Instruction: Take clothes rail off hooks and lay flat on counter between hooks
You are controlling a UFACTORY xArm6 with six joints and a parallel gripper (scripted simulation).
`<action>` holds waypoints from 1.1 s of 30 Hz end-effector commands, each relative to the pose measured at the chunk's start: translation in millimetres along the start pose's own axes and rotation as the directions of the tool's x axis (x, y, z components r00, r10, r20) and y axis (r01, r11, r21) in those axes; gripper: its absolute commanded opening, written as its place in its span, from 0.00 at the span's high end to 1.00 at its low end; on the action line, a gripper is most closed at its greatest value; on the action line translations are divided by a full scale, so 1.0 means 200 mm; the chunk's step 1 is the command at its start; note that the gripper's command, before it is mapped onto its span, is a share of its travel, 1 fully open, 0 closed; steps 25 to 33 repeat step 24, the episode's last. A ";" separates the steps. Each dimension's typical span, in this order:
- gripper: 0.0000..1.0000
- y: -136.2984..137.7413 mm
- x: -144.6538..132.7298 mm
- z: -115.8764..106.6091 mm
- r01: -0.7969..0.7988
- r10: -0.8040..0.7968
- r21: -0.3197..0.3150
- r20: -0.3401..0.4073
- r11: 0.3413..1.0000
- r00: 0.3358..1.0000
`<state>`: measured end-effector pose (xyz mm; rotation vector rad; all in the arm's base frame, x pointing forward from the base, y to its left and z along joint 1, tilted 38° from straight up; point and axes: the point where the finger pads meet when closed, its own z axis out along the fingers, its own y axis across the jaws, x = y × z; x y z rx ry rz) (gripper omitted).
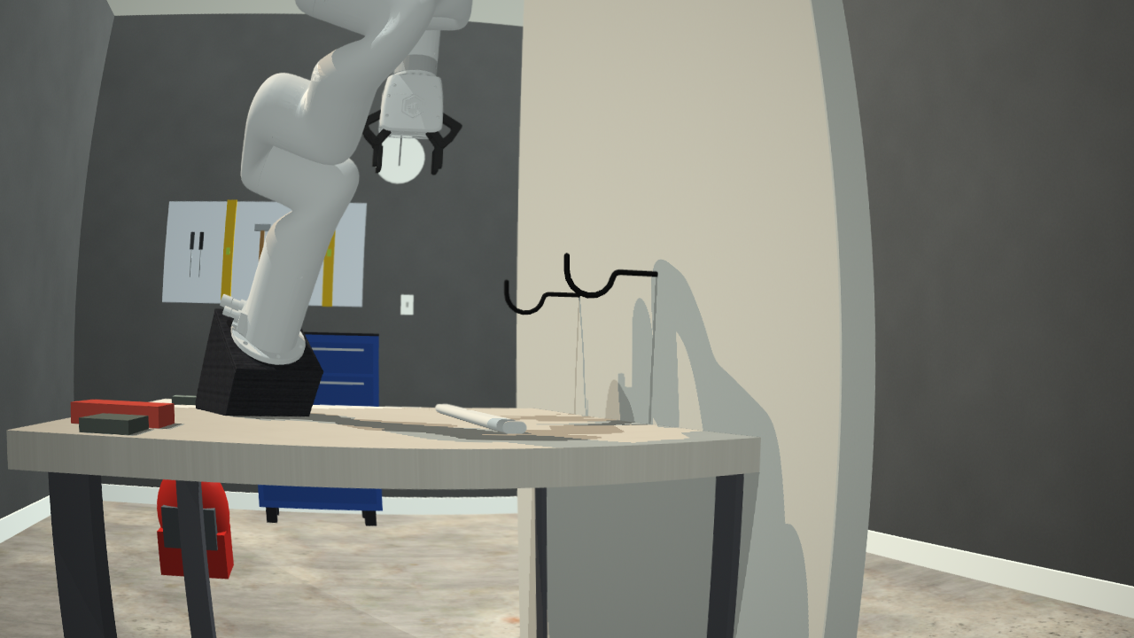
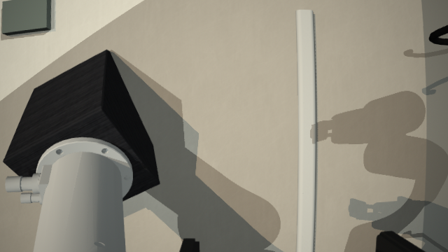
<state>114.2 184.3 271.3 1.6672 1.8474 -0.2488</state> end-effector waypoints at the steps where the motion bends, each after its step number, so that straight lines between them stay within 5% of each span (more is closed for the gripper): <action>1: 0.00 -0.03 0.00 -0.08 -0.001 0.001 -0.001 -0.002 1.000 1.000; 33: 0.00 -0.04 0.00 -0.10 -0.001 0.001 -0.001 -0.001 1.000 1.000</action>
